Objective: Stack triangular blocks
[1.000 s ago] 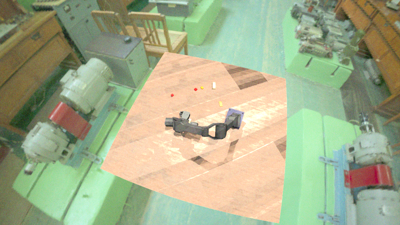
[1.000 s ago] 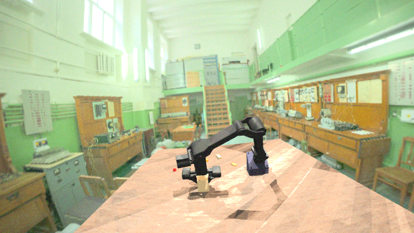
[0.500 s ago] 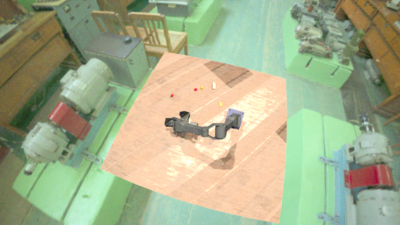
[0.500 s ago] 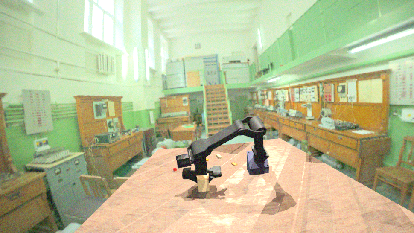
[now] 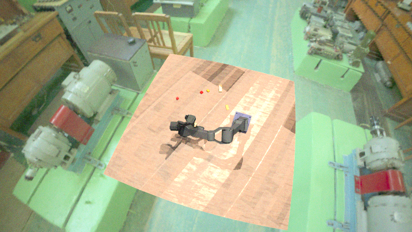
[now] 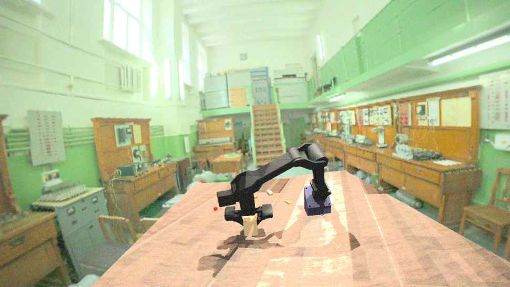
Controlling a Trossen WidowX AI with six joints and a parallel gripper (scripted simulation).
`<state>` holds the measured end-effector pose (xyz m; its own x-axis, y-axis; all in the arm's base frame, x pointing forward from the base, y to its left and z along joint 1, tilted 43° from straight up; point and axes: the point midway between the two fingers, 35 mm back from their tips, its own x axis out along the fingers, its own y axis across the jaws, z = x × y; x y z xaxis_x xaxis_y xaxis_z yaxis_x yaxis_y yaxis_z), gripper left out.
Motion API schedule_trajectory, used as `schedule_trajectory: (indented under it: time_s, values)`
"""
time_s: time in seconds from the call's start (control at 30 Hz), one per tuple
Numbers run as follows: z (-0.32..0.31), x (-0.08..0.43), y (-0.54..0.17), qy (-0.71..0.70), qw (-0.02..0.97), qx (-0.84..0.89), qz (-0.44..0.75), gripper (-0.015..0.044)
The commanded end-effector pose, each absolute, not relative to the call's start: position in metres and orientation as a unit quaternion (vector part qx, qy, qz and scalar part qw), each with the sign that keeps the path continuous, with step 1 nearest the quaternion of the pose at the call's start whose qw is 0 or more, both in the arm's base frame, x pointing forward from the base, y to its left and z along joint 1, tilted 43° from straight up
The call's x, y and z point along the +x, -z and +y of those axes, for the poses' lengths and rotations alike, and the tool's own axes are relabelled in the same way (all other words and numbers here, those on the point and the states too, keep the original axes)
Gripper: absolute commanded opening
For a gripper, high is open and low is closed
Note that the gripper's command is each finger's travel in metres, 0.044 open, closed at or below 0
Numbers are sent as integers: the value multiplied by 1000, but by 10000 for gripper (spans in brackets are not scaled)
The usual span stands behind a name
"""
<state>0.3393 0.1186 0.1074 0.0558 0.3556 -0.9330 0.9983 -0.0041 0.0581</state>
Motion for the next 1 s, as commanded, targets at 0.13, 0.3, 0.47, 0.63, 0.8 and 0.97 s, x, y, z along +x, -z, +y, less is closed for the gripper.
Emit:
schedule_trajectory:
  time_s: [0.13, 0.3, 0.47, 0.63, 0.8, 0.97]
  values:
    - [119, 339, -107, 385, 417, 595, 569, 315]
    - [119, 339, -107, 385, 417, 595, 569, 440]
    - [119, 339, -107, 385, 417, 595, 569, 440]
    - [113, 341, -124, 385, 418, 595, 569, 440]
    - [87, 338, -190, 386, 418, 594, 569, 440]
    - [80, 333, -210, 386, 418, 594, 569, 440]
